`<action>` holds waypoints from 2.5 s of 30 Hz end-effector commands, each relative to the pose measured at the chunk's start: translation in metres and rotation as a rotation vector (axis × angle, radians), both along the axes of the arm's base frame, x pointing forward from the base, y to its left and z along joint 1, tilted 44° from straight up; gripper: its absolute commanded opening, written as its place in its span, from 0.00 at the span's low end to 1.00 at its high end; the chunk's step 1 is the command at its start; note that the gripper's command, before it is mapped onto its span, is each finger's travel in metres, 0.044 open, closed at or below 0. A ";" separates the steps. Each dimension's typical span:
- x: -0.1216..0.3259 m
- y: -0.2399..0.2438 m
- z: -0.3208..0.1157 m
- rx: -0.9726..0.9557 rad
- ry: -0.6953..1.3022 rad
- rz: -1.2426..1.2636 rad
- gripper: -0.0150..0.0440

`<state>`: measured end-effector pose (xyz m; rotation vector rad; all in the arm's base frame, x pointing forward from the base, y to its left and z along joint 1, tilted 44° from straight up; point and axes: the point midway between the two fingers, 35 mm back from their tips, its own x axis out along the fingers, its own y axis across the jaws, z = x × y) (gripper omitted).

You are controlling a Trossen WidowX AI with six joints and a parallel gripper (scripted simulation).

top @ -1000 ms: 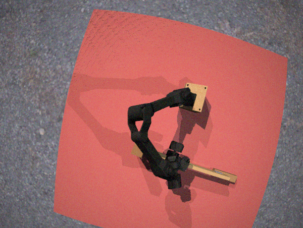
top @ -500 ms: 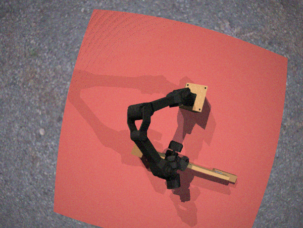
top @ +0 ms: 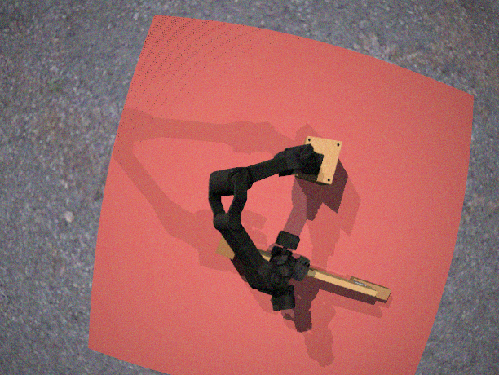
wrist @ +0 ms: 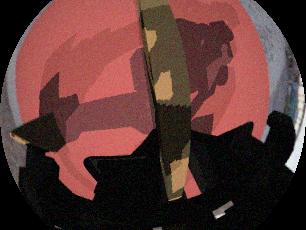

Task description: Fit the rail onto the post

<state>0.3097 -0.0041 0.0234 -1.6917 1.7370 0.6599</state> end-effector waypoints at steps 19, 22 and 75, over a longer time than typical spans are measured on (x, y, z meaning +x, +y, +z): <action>0.000 -0.006 0.005 -0.001 -0.003 0.006 0.25; 0.000 -0.006 0.006 -0.001 -0.003 0.006 0.25; -0.002 -0.018 0.018 -0.002 -0.003 0.006 0.25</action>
